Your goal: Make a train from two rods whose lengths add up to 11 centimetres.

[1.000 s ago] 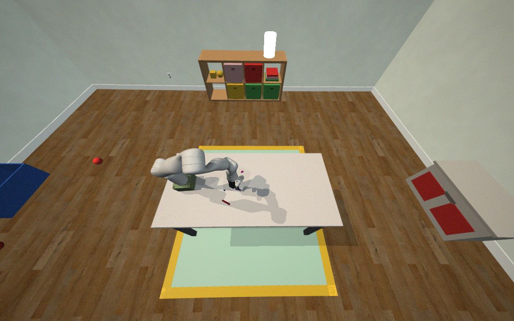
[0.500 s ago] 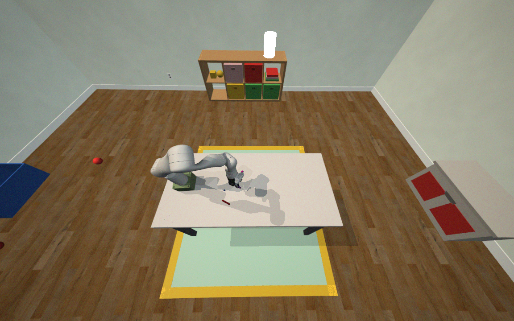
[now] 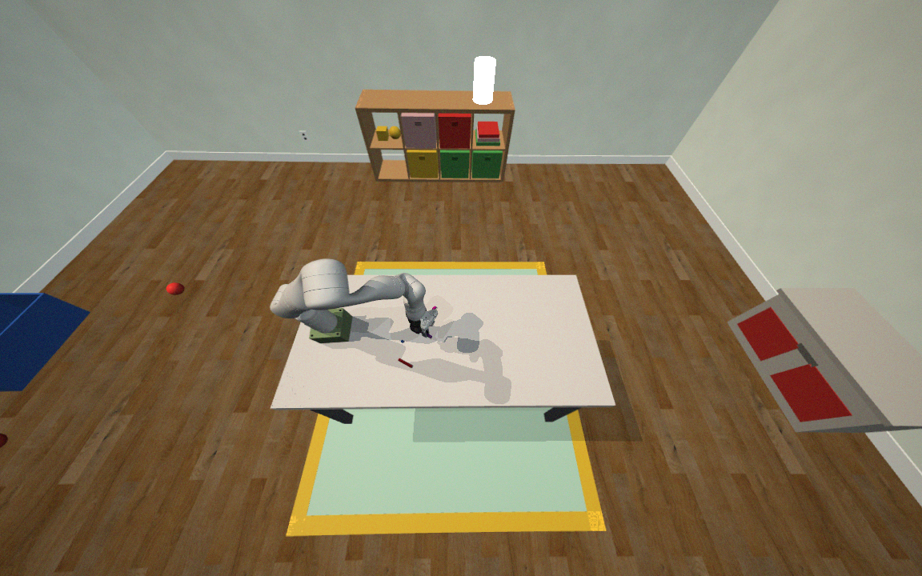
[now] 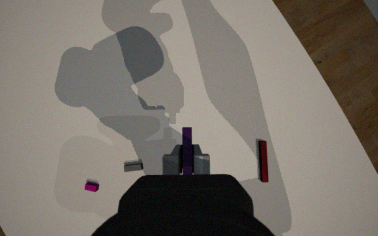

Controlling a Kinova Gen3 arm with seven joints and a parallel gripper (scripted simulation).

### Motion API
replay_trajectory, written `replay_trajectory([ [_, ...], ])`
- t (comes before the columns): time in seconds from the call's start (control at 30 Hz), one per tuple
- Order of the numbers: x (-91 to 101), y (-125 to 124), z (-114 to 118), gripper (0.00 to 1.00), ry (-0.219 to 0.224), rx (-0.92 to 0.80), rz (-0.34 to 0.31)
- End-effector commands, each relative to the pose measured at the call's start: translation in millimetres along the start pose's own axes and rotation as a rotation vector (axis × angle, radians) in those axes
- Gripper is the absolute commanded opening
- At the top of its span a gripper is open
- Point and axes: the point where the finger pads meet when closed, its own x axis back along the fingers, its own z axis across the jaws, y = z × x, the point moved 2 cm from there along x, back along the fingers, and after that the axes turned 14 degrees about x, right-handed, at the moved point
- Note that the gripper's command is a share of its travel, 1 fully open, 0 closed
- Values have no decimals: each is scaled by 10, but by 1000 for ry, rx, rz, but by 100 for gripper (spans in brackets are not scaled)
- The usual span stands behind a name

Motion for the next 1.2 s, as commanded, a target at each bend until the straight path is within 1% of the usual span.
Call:
replay_trajectory([
  [0.0,7,5,-36,24,-1,-11,1],
  [0.2,4,27,-87,24,-1,-56,-1],
  [0.37,-1,71,-183,24,-1,-141,-5],
  [0.57,-8,153,-342,24,0,-283,-10],
  [0.63,-8,153,-342,24,0,-283,-10],
  [1.13,-11,485,-869,24,6,-755,-15],
  [1.17,-11,485,-869,24,6,-755,-15],
])
